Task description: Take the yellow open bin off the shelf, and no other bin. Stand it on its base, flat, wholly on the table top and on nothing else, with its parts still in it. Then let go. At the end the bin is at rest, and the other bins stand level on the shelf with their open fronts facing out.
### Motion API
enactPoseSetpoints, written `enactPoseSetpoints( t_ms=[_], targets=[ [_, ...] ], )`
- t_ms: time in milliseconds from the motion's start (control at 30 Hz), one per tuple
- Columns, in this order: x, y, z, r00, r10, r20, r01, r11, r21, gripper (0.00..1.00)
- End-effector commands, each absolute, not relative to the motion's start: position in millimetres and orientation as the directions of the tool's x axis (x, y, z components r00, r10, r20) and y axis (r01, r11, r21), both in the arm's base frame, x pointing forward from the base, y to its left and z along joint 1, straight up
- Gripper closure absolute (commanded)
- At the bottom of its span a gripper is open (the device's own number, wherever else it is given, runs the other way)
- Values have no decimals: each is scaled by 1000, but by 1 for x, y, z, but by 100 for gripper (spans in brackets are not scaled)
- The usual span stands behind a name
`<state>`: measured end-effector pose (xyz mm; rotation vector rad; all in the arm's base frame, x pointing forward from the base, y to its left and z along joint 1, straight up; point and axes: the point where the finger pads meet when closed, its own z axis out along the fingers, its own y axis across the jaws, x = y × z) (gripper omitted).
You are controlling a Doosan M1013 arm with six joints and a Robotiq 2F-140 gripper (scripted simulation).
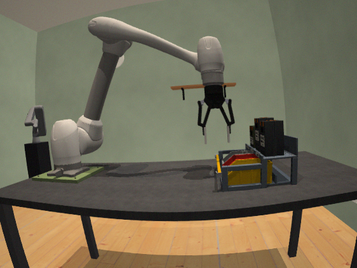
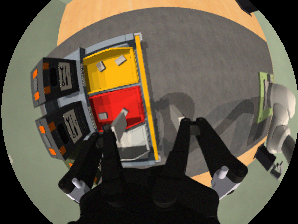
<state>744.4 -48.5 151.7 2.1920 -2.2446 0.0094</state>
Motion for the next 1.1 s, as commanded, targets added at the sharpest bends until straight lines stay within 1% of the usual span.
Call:
enactPoseSetpoints(
  t_ms=[0,1067],
  targets=[
    [744,-49,153,-24,-1000,7,-1000,24,-1,43],
    [744,-49,156,-24,-1000,7,-1000,24,-1,43]
  ],
)
